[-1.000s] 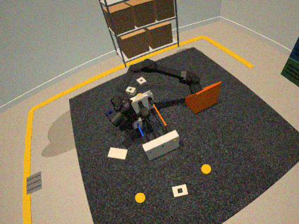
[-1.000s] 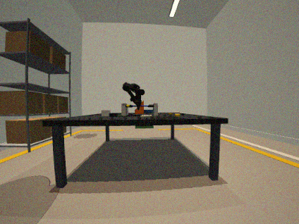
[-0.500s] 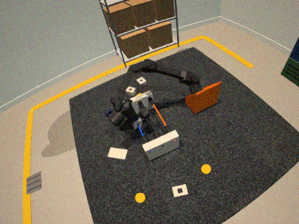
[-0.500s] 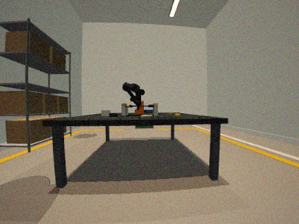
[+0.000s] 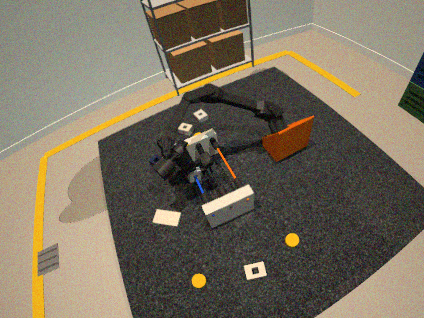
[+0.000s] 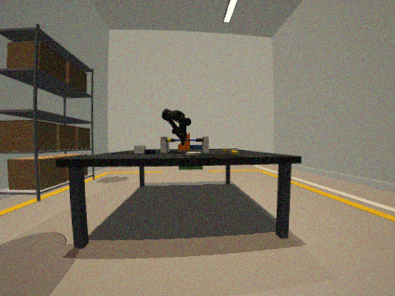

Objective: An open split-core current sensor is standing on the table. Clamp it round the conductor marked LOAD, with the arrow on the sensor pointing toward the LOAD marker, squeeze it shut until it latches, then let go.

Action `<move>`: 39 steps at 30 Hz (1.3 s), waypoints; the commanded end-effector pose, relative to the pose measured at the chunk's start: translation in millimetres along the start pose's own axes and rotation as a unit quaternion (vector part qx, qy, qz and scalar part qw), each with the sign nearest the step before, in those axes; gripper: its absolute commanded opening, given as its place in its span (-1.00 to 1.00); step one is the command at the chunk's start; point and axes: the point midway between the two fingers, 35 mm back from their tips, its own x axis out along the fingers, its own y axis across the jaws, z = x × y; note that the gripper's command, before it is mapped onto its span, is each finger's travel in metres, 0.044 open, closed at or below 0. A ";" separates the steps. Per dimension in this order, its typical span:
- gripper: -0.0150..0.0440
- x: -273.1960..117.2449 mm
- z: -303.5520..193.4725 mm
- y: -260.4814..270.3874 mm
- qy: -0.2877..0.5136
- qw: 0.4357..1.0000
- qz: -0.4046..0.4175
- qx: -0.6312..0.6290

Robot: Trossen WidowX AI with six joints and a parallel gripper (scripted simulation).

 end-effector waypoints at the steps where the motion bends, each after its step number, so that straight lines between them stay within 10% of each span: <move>1: 0.34 0.0 0.0 0.0 0.000 1.000 0.000 0.000; 23: -0.16 0.0 0.0 0.0 0.000 1.000 0.000 0.000; 27: -0.49 -1.6 -0.5 0.3 0.001 1.000 0.020 -0.001; 39: -0.49 0.2 -0.3 0.1 0.002 1.000 0.016 0.001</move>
